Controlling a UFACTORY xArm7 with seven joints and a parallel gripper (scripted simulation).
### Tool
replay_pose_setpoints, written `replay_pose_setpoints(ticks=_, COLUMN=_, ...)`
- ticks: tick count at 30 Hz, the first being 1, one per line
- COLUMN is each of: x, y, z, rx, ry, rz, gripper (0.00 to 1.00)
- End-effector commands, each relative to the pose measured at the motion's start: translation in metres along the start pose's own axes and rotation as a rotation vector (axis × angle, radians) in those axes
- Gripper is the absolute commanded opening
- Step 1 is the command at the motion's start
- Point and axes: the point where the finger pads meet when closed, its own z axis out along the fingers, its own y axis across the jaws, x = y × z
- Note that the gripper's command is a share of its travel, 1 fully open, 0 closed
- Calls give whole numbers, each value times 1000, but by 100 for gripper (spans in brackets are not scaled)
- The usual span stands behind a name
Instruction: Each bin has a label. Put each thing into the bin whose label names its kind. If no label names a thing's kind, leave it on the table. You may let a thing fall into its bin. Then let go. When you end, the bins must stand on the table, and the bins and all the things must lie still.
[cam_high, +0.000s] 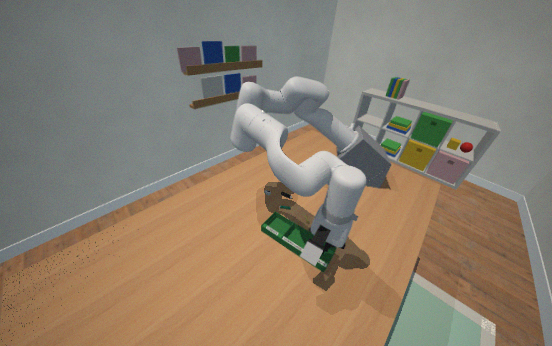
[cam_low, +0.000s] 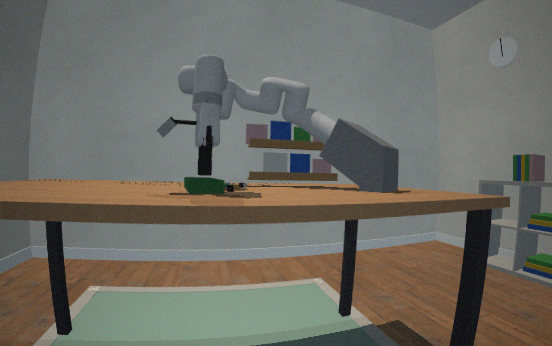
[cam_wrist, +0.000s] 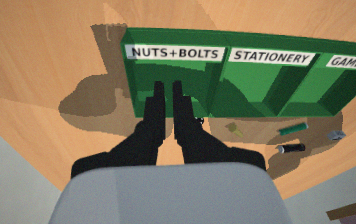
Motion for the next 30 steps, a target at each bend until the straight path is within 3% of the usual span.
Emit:
replay_pose_setpoints(ticks=1, x=1, y=-1, z=-15, rx=5, ry=5, rz=0, gripper=7)
replay_pose_setpoints(ticks=7, x=1, y=-1, z=-20, rx=5, ry=5, rz=0, gripper=7)
replay_pose_setpoints(ticks=18, x=1, y=-1, z=-112, rx=5, ry=5, rz=0, gripper=7)
replay_pose_setpoints(ticks=20, x=1, y=-1, z=-112, rx=5, ry=5, rz=0, gripper=7)
replay_pose_setpoints(ticks=26, x=0, y=-1, z=-159, rx=5, ry=4, rz=0, gripper=7)
replay_pose_setpoints(ticks=30, x=0, y=-1, z=-159, rx=5, ry=4, rz=0, gripper=7)
